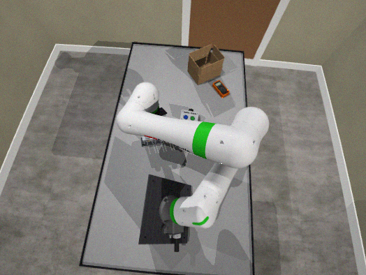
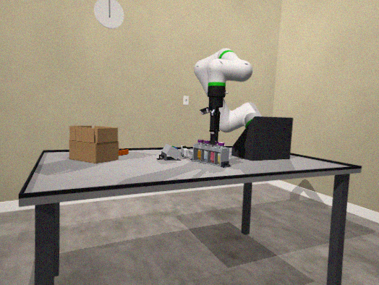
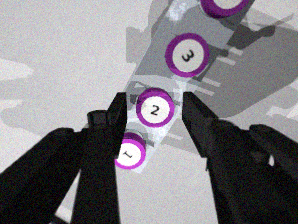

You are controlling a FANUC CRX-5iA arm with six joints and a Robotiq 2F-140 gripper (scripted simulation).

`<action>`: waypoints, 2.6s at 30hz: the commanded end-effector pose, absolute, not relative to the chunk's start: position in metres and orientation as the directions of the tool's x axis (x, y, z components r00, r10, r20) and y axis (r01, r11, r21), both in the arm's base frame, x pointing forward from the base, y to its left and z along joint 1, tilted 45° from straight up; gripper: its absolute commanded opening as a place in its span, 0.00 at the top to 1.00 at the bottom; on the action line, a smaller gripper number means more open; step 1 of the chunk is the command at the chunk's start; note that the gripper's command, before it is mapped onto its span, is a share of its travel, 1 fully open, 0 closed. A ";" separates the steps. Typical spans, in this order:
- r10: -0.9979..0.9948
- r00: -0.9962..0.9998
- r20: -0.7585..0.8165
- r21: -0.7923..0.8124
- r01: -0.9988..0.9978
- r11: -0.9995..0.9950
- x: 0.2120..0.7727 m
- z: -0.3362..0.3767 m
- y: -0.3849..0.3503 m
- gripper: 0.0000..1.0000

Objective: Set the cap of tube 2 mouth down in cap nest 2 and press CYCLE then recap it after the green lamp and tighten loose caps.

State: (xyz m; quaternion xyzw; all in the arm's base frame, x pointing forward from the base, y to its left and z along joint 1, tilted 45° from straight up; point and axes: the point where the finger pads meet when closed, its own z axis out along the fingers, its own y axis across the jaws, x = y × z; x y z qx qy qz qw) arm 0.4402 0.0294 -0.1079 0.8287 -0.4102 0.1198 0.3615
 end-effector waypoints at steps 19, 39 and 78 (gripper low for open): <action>-0.671 -0.263 0.693 -0.117 -0.960 0.254 0.441 -0.108 0.030 0.59; -0.646 -0.346 0.680 -0.179 -0.933 0.312 0.441 -0.108 0.030 0.70; -0.593 0.635 0.495 0.500 -0.767 -0.404 0.441 -0.107 0.031 0.59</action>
